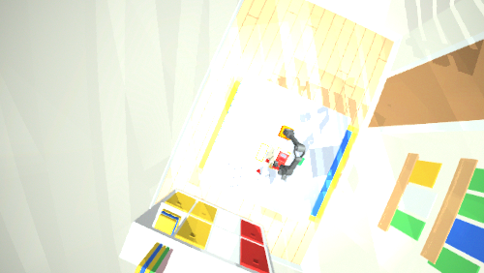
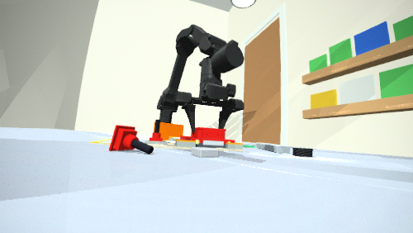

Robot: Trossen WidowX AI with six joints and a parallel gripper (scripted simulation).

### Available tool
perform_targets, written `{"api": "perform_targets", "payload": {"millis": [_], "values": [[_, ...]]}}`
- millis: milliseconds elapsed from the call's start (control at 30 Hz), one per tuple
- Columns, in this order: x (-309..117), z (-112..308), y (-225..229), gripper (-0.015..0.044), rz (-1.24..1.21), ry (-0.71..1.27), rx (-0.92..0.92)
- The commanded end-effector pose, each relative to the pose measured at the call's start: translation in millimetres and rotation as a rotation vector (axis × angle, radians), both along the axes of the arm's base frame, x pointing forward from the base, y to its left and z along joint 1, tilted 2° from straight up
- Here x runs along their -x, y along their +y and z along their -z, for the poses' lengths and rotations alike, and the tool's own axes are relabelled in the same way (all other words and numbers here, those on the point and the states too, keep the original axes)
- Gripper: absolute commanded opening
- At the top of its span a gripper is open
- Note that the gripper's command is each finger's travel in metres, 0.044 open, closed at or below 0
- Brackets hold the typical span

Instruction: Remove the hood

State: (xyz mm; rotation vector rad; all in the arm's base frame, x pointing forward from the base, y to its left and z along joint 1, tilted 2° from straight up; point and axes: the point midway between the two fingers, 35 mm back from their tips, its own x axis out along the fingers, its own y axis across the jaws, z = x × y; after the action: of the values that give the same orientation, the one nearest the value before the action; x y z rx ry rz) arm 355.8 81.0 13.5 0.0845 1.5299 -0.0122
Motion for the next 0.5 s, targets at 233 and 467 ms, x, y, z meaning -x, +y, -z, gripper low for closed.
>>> {"api": "perform_targets", "payload": {"millis": [233,467], "values": [[-0.1,-1.3,-0.2,0.0170,0.000,0.000,0.001],[-0.1,-5.7,-0.4,0.0000,0.000,0.000,0.001]]}}
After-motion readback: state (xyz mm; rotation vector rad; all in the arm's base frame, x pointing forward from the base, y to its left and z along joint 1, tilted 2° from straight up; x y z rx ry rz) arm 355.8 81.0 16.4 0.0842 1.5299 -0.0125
